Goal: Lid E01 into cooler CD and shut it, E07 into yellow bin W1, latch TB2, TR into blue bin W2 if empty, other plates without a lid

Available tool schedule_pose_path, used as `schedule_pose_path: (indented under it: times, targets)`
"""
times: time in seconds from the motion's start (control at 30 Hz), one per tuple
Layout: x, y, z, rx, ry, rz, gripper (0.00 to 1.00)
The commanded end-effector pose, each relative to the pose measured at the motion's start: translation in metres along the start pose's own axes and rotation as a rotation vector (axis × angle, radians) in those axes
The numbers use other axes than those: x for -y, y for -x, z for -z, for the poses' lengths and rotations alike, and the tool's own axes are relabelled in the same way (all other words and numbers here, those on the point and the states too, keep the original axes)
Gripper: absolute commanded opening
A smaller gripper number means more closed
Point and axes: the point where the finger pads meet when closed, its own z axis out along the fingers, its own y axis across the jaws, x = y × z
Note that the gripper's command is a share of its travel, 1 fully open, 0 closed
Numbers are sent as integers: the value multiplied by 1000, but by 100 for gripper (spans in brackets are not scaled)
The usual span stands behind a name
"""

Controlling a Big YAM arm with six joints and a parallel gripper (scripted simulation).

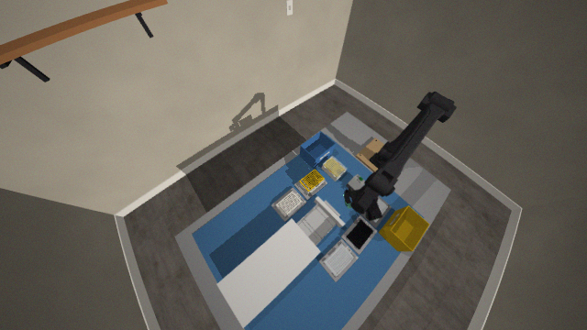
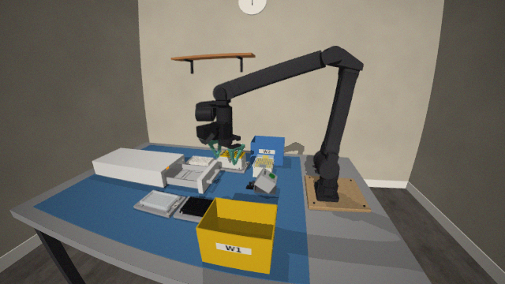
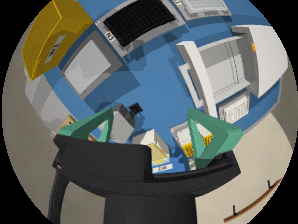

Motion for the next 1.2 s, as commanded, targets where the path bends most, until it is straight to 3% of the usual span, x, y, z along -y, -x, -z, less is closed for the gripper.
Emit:
schedule_pose_path:
  times: [0.0, 0.07, 0.57, 0.67, 0.7, 0.97, 1.17]
  targets:
    - [-7, 10, 12, 33, -34, -194, 100]
    - [-7, 10, 12, 33, -34, -194, 100]
    - [-67, 22, 10, 36, -17, -694, 100]
    - [-70, 24, 5, 20, -9, -728, 100]
    - [-75, 24, 10, 34, -14, -761, 100]
    - [-108, 29, 9, 23, -5, -1023, 100]
    - [-128, 33, 8, 22, -4, -1023, 100]
